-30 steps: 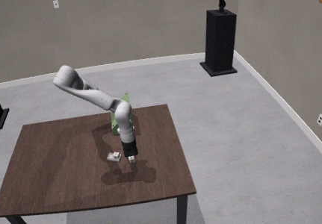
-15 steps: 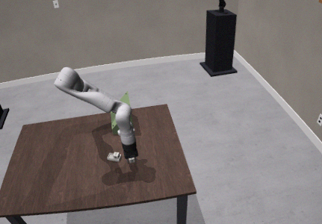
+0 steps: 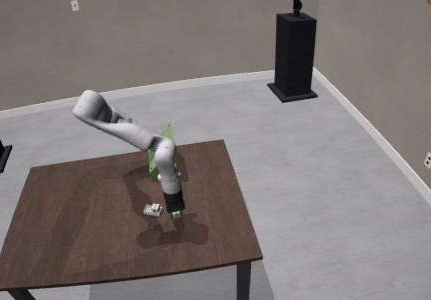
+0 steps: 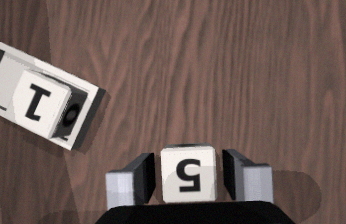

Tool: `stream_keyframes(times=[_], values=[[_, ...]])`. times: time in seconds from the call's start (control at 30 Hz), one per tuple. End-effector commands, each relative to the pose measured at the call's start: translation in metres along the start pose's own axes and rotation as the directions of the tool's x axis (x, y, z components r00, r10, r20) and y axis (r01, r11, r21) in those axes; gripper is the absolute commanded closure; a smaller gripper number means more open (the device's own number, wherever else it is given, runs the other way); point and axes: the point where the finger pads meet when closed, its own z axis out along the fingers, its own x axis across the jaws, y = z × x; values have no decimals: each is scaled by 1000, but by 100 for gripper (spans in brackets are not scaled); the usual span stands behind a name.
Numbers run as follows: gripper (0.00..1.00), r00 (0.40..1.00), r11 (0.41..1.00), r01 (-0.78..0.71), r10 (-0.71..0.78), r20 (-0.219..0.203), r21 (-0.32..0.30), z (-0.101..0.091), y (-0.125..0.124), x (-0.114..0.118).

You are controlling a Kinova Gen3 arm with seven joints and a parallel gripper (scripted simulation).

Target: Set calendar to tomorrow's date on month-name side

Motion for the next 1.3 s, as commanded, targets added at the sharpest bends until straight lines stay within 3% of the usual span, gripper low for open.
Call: stream_keyframes(times=[0.0, 0.6, 0.63, 1.27], values=[[13, 1000, 1000, 0, 0, -1, -2, -1, 1, 0], [13, 1000, 1000, 0, 0, -1, -2, -1, 1, 0], [43, 1000, 1000, 0, 0, -1, -2, -1, 1, 0], [43, 1000, 1000, 0, 0, -1, -2, -1, 1, 0]])
